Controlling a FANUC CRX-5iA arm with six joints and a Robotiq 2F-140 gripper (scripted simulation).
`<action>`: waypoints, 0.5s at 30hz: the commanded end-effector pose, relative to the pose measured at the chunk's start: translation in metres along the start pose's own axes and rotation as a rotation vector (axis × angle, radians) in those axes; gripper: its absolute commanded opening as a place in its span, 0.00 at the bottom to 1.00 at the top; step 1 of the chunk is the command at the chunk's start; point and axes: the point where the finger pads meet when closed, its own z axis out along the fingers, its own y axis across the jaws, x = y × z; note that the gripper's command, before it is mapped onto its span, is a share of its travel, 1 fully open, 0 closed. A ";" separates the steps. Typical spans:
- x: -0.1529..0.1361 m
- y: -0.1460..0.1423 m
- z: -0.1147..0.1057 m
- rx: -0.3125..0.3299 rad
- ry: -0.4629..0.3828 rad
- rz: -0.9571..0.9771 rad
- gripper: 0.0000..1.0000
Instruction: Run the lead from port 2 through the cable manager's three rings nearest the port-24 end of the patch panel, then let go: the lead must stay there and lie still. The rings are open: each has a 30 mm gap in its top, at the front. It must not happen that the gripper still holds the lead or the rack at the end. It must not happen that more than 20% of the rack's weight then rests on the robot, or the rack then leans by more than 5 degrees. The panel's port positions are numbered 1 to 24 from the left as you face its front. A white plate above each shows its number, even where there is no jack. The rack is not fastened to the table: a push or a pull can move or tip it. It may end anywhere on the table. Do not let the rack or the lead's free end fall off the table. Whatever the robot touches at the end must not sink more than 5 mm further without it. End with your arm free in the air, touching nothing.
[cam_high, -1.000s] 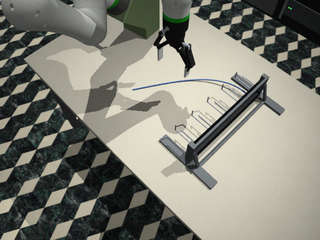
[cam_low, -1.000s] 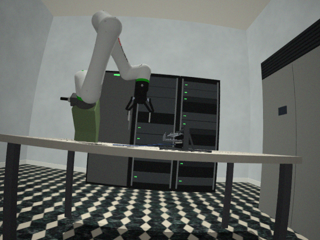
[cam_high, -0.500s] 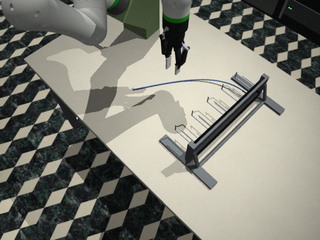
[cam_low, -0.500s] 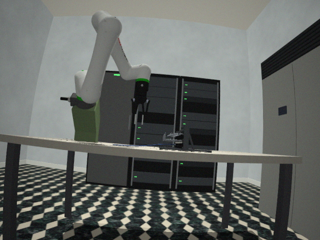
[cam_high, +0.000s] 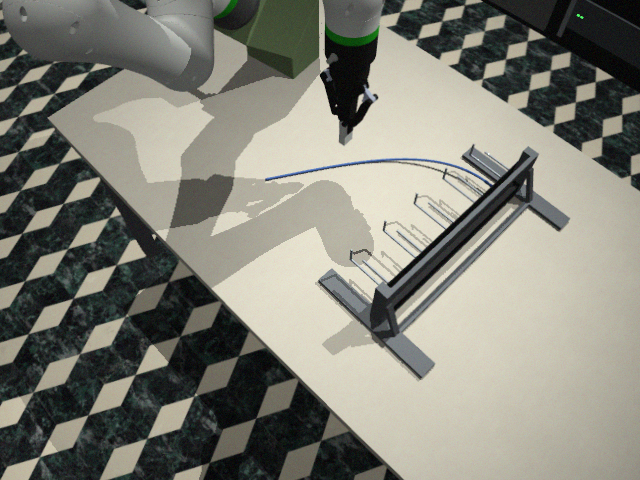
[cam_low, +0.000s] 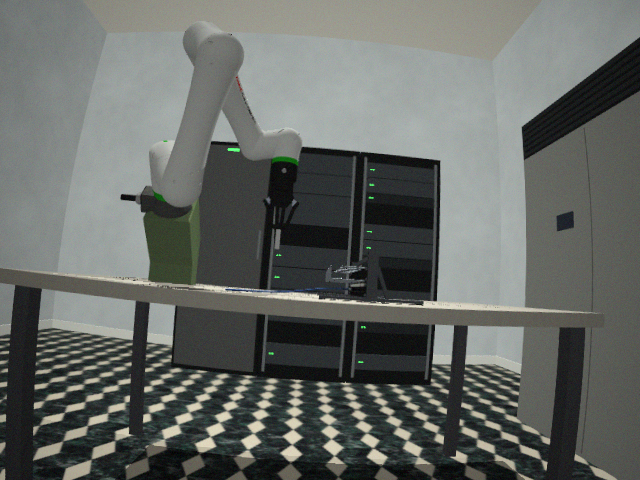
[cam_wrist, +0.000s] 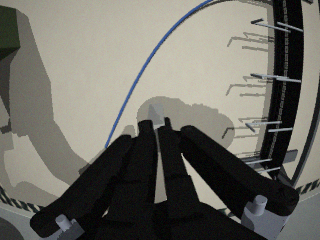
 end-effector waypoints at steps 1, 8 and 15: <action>0.000 0.000 0.000 0.000 0.000 0.000 0.00; 0.005 -0.015 -0.001 0.000 0.001 0.202 0.00; 0.009 -0.030 -0.001 0.000 0.001 0.402 0.00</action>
